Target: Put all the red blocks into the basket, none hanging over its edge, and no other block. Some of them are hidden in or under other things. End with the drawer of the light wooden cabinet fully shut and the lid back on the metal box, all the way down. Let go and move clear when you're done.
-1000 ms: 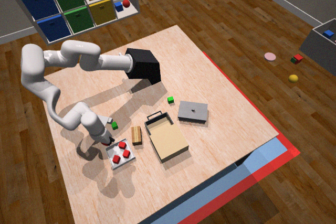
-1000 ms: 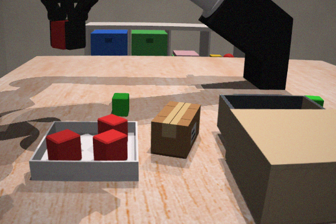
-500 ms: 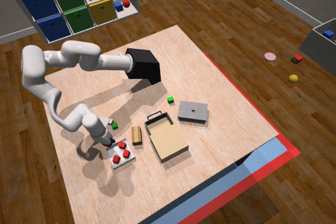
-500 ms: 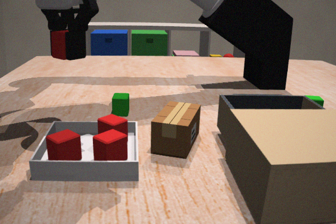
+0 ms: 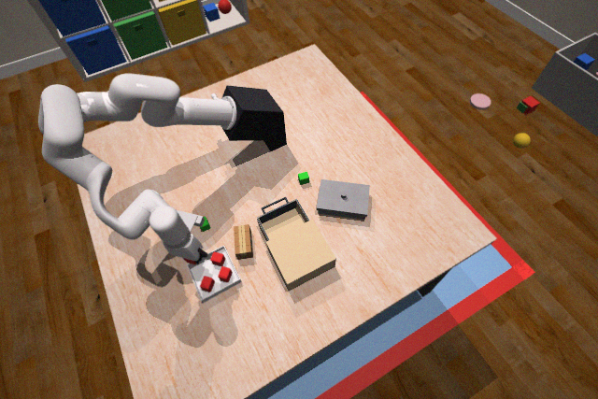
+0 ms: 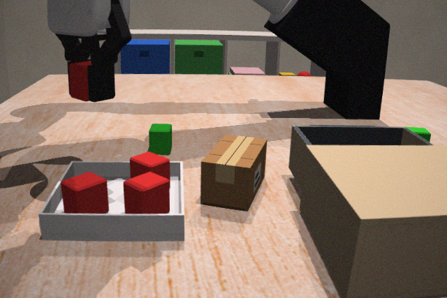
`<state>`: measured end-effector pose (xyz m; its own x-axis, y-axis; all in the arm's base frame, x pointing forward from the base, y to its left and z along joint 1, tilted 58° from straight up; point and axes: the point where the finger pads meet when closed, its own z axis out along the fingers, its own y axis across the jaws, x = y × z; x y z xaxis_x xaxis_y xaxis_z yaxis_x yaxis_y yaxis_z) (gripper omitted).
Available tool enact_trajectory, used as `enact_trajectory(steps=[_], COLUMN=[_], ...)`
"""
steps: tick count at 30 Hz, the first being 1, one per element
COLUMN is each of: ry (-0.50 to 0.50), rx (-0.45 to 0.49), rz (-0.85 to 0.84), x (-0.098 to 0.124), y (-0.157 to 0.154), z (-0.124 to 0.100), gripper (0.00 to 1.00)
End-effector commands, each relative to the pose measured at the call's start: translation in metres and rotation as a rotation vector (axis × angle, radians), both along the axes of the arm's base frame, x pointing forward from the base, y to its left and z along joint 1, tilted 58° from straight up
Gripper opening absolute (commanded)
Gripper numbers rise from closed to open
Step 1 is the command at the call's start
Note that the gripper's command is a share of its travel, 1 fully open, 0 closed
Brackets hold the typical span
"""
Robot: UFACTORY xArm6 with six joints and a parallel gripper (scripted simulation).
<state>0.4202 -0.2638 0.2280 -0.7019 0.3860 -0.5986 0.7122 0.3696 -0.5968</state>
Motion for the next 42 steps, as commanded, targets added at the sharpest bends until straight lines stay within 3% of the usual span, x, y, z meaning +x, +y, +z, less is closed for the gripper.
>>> enact_trajectory(steps=[1,42], ry=[-0.002,-0.002], rx=[0.000,0.000], rz=[0.002,0.002], x=[0.001,0.001], y=[-0.010,-0.079], z=[-0.006,-0.049], gripper=[0.00,0.00])
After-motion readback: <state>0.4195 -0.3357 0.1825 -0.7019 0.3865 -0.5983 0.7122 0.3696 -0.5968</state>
